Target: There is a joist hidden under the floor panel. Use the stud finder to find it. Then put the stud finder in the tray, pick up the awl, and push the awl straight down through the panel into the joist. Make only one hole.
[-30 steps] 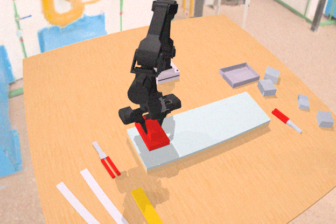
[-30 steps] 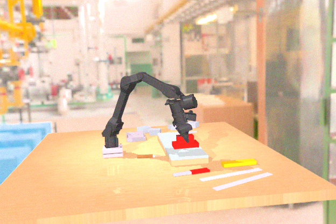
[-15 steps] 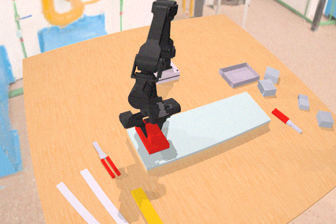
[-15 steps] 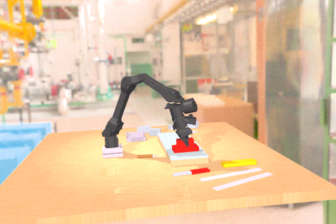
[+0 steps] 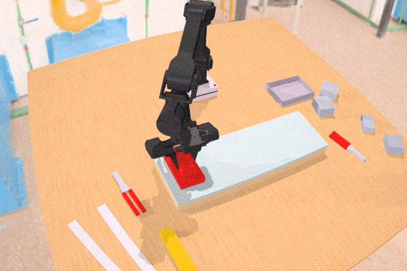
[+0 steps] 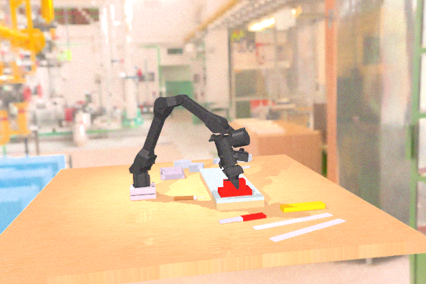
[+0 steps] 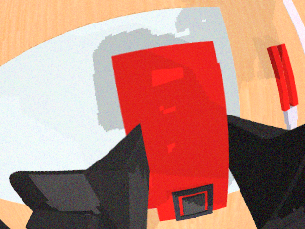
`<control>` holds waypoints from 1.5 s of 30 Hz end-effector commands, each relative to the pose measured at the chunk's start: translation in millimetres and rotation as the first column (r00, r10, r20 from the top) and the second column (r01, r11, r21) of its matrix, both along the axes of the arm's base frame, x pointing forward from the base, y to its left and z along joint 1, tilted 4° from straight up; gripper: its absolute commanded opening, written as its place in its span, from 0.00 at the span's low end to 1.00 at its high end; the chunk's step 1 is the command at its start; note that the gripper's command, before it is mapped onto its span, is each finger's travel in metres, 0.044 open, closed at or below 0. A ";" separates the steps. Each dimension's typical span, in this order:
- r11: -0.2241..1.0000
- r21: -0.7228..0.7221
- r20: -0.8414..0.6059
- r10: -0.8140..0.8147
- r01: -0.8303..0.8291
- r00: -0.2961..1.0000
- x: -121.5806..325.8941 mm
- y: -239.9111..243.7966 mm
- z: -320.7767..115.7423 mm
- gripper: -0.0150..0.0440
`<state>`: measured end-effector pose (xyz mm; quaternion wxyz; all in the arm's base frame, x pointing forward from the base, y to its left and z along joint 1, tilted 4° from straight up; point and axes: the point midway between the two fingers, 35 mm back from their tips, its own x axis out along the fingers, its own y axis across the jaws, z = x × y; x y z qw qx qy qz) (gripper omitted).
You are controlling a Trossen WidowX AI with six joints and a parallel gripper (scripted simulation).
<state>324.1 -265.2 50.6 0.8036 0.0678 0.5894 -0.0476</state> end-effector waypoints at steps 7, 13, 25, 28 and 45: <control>1.000 0.006 0.002 -0.001 0.001 1.000 5.8 33.7 0.6 0.25; 1.000 0.008 0.002 -0.001 0.001 1.000 9.4 55.6 1.8 0.25; 1.000 0.012 0.003 -0.001 0.001 1.000 16.8 99.5 4.3 0.25; 1.000 0.013 0.003 -0.001 0.001 1.000 18.6 110.5 5.0 0.25; 1.000 0.020 0.005 -0.001 0.001 1.000 28.9 172.8 9.3 0.25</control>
